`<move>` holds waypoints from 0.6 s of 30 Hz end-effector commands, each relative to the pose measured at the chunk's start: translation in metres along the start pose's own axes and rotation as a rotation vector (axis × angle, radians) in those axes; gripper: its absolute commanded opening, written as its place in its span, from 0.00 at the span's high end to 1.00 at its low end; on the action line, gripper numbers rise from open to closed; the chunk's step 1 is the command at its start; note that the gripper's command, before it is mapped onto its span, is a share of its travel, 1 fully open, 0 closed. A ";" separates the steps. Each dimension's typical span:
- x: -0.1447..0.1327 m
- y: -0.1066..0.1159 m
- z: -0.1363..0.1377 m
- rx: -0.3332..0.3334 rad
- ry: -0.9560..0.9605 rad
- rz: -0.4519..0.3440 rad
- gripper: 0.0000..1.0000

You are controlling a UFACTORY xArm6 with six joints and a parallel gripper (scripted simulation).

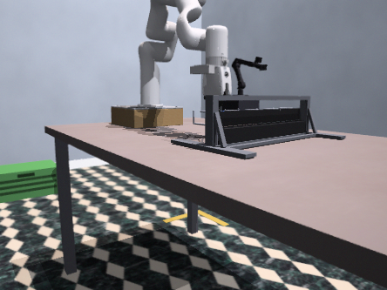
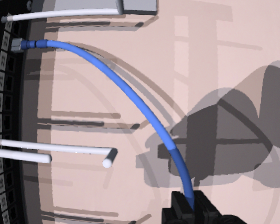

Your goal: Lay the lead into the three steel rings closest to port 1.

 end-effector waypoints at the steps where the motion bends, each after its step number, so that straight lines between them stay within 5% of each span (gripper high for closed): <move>1: 0.000 0.015 -0.001 0.004 0.000 0.001 1.00; 18: 0.000 0.044 -0.001 0.004 0.000 0.001 1.00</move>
Point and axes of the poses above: the point where the finger pads meet when closed, its own y axis back along the fingers, its own z axis across the jaws, x = y × z, the point moved 7 cm from there along y, back along the fingers, and after that the axes turned 7 degrees about y, right-handed, at the moved point
